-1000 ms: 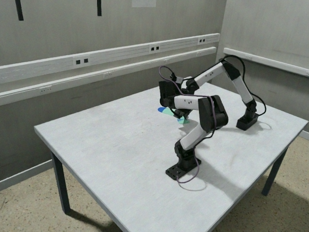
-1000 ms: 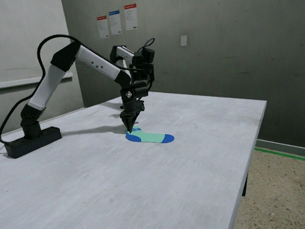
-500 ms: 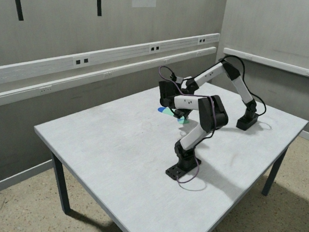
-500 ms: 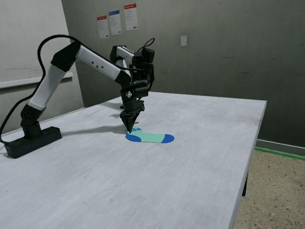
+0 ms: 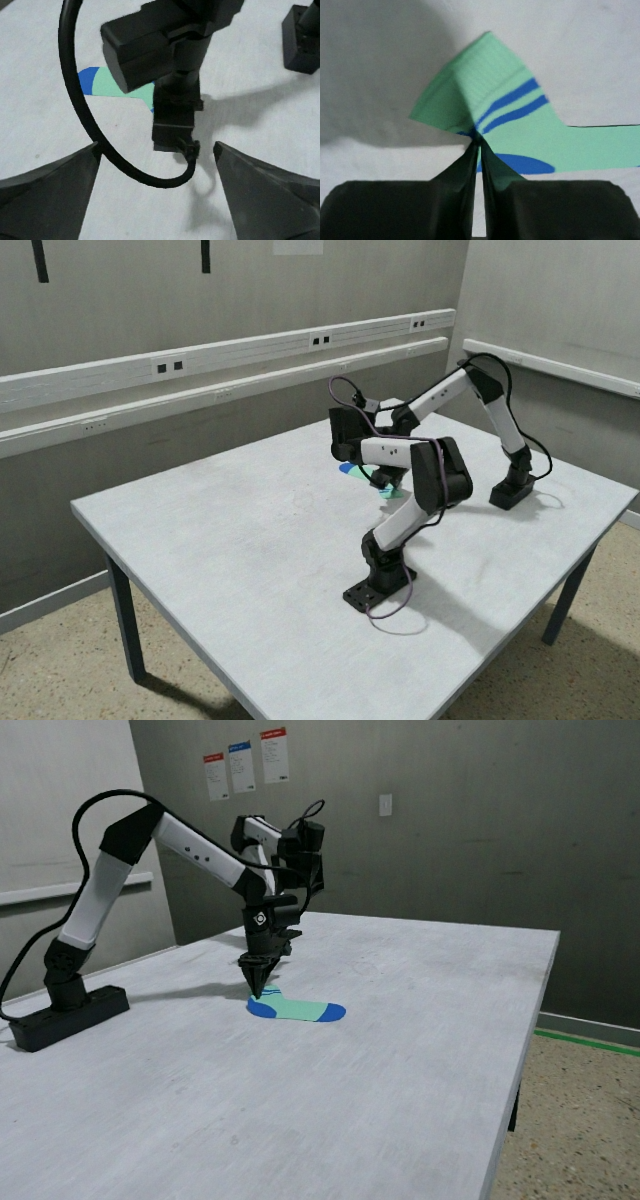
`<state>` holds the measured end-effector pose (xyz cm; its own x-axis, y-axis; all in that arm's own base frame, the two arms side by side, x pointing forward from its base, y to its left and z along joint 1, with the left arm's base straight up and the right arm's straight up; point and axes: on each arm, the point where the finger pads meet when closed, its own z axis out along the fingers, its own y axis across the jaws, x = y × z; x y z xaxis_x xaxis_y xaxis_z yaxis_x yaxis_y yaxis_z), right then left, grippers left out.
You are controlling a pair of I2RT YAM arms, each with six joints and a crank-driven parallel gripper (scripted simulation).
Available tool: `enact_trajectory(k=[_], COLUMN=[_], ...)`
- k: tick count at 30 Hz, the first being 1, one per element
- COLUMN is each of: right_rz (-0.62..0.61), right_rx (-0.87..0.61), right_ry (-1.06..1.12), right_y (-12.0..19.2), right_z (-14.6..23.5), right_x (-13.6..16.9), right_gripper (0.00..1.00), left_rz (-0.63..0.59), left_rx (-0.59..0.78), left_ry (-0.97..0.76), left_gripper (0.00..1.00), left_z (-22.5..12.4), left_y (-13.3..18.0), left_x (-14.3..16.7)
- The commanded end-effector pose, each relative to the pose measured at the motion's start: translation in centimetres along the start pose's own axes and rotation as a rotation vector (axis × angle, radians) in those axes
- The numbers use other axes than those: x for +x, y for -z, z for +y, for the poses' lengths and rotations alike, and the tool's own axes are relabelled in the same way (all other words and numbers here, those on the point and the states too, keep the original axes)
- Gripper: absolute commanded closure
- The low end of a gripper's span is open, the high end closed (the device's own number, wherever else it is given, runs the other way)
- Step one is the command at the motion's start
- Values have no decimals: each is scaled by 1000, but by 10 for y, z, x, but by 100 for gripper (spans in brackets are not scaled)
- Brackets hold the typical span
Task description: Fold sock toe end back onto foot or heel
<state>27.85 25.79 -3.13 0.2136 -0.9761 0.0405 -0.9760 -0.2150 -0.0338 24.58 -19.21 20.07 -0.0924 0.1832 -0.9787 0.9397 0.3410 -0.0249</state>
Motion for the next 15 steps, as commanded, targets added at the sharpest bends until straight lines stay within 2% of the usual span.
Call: enact_trajectory(k=[1,15], right_rz=[-29,-61], right_rx=[-52,32], right_ry=[-11,-8], right_y=[-2,11], right_z=[27,94], right_x=[-5,-11], right_gripper=[100,100], left_rz=[-20,-20], left_rx=[10,10], left_ry=[-39,-39], left_gripper=[0,0], left_z=[-3,-3], left_y=[1,1], left_x=[-9,-9])
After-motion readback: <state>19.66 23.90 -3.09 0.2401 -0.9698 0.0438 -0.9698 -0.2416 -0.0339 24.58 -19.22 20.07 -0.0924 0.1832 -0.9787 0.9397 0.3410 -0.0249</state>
